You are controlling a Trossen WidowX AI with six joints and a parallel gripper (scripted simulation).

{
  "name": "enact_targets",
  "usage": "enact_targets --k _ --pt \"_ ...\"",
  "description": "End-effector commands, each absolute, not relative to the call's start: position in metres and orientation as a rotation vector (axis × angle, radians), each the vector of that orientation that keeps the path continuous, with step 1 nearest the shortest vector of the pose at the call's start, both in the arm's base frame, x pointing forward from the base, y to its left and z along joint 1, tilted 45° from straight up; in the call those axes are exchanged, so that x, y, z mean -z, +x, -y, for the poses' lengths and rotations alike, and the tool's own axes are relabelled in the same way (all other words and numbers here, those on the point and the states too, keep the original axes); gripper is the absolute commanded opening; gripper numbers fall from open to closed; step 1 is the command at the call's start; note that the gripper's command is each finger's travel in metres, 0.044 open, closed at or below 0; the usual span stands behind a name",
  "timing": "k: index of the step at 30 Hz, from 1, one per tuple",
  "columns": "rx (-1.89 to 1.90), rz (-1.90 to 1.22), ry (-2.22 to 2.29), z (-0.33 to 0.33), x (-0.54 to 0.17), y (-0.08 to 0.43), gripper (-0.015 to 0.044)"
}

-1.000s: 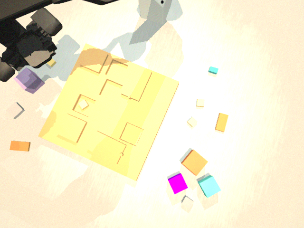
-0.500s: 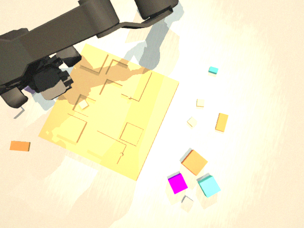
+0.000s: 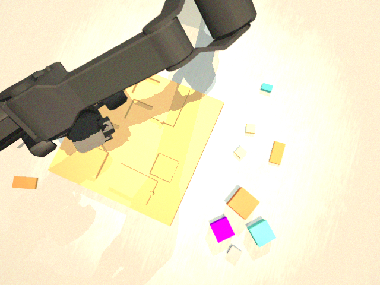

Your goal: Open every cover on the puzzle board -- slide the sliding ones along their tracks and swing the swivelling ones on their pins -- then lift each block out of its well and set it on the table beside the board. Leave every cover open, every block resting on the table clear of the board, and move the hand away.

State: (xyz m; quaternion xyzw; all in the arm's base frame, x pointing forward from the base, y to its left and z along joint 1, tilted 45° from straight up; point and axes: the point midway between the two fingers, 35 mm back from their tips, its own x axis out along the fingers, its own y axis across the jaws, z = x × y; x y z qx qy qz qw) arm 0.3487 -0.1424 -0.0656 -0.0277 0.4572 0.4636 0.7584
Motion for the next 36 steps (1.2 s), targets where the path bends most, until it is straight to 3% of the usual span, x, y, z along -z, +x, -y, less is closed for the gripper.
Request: enact_targets --k 1,36 --pt "-1.01 -1.003 -0.039 0.136 0.067 0.348 0.0" --pt "-1.011 -1.001 -0.037 0.092 0.108 0.355 0.0"
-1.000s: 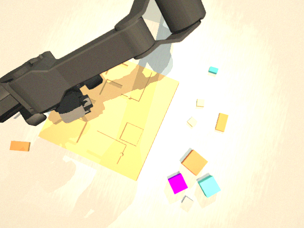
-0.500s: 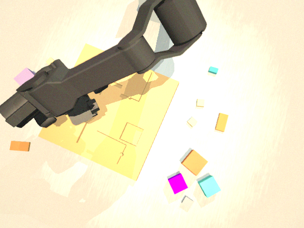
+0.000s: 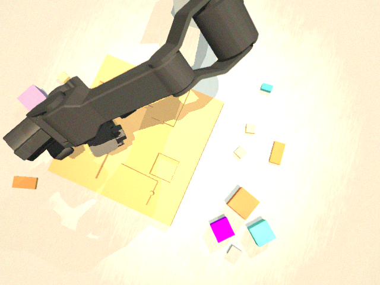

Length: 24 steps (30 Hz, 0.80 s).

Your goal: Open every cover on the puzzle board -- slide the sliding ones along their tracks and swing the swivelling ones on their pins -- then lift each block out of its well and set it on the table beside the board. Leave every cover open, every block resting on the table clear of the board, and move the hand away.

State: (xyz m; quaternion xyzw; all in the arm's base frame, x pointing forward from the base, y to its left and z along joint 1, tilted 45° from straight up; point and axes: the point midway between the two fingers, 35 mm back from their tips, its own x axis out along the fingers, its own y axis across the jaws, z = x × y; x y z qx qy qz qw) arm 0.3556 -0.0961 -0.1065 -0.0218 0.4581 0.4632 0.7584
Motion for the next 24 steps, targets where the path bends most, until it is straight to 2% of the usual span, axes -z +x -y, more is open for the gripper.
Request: enact_targets --k 1,24 --pt "-1.011 -1.001 -0.037 0.0922 0.1082 0.3545 0.0" --pt "-1.01 -1.002 -0.035 0.0884 0.107 0.359 0.0"
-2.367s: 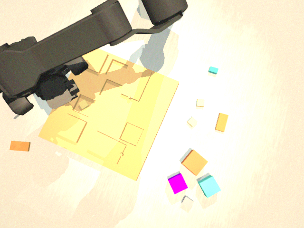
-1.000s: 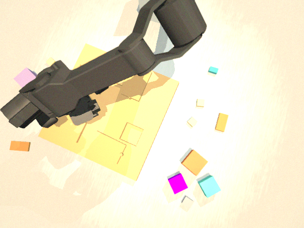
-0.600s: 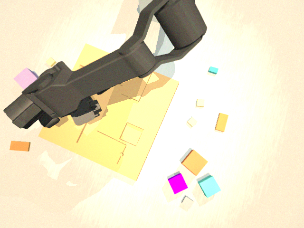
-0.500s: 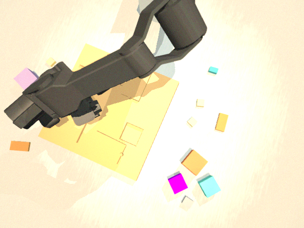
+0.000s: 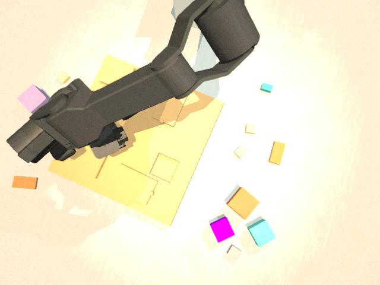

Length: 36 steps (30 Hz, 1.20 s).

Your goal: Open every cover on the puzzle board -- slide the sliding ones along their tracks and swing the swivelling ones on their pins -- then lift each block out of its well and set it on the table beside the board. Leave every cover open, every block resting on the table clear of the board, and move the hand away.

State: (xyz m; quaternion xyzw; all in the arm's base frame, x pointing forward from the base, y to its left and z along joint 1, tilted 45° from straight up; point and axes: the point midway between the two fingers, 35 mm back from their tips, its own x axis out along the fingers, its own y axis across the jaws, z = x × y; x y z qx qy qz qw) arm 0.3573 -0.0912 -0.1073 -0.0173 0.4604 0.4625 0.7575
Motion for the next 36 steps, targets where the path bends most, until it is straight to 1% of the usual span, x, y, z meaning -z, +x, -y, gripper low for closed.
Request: enact_targets --k 1,36 --pt "-1.01 -1.002 -0.035 0.0884 0.107 0.359 0.0" --pt "-1.008 -1.003 -0.037 0.094 0.1044 0.3567 0.0"
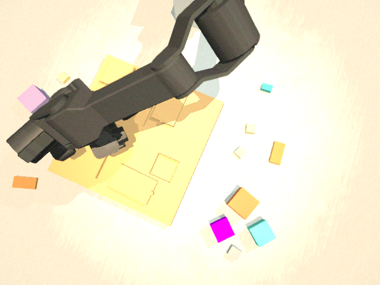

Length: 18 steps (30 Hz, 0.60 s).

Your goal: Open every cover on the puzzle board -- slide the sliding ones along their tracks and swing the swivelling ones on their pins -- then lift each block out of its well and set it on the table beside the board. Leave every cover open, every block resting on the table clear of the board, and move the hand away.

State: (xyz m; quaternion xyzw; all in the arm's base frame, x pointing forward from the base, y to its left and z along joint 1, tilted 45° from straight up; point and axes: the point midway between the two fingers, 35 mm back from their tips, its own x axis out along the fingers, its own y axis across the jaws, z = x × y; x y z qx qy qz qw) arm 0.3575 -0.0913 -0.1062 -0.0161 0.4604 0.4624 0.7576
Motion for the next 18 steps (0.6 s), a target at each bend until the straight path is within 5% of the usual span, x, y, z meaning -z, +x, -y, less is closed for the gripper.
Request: enact_targets --k 1,6,12,18 --pt "-1.008 -1.003 -0.036 0.095 0.104 0.356 0.0" --pt "-1.01 -1.003 -0.036 0.099 0.099 0.355 0.0" --pt "-1.008 -1.005 -0.033 0.118 0.081 0.352 0.0144" --pt "-1.009 -1.004 -0.037 0.135 0.062 0.347 0.0144"
